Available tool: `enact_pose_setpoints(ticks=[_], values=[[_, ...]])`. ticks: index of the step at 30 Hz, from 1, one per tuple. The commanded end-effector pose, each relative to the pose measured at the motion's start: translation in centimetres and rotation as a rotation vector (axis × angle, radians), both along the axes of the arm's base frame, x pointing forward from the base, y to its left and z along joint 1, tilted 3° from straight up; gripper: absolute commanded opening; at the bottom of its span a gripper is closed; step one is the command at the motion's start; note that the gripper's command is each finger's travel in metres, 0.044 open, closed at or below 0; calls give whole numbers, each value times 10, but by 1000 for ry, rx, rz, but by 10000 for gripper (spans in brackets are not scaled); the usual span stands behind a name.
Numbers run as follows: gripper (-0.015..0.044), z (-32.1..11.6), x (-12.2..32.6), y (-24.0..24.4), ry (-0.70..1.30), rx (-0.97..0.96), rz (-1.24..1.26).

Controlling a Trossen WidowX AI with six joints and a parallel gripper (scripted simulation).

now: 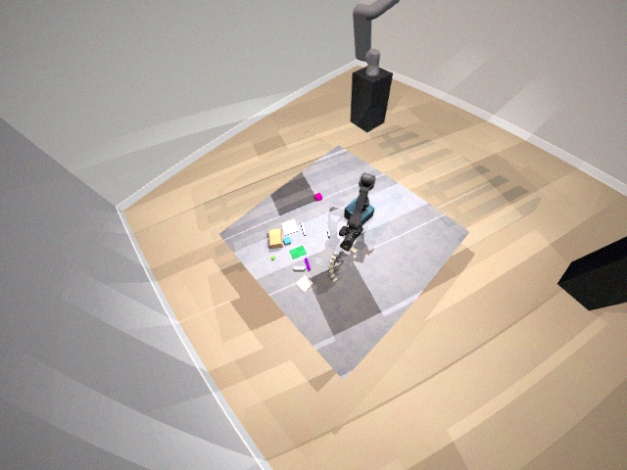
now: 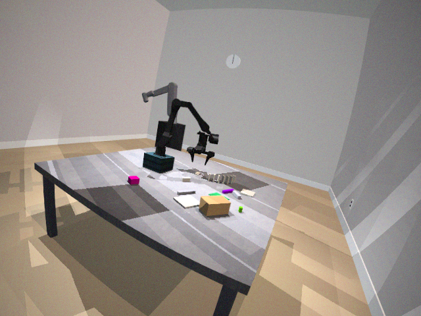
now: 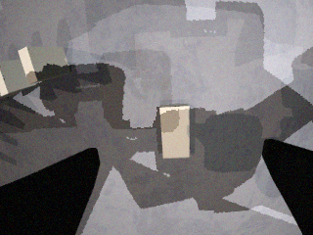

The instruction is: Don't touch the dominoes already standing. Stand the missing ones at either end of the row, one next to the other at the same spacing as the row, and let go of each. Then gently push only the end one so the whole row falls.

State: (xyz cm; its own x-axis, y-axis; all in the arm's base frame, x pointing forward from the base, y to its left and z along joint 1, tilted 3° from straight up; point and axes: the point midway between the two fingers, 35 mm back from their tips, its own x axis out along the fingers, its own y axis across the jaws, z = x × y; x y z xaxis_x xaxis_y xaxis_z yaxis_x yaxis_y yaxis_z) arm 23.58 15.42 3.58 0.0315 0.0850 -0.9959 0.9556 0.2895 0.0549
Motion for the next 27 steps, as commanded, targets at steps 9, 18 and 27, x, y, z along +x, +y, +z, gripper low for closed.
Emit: enact_pose_setpoints(ticks=[9,18,27], values=[[440,-66,0,4,11,-11,3],[440,-76,1,7,11,-10,3],[440,-82,1,8,11,-10,3]])
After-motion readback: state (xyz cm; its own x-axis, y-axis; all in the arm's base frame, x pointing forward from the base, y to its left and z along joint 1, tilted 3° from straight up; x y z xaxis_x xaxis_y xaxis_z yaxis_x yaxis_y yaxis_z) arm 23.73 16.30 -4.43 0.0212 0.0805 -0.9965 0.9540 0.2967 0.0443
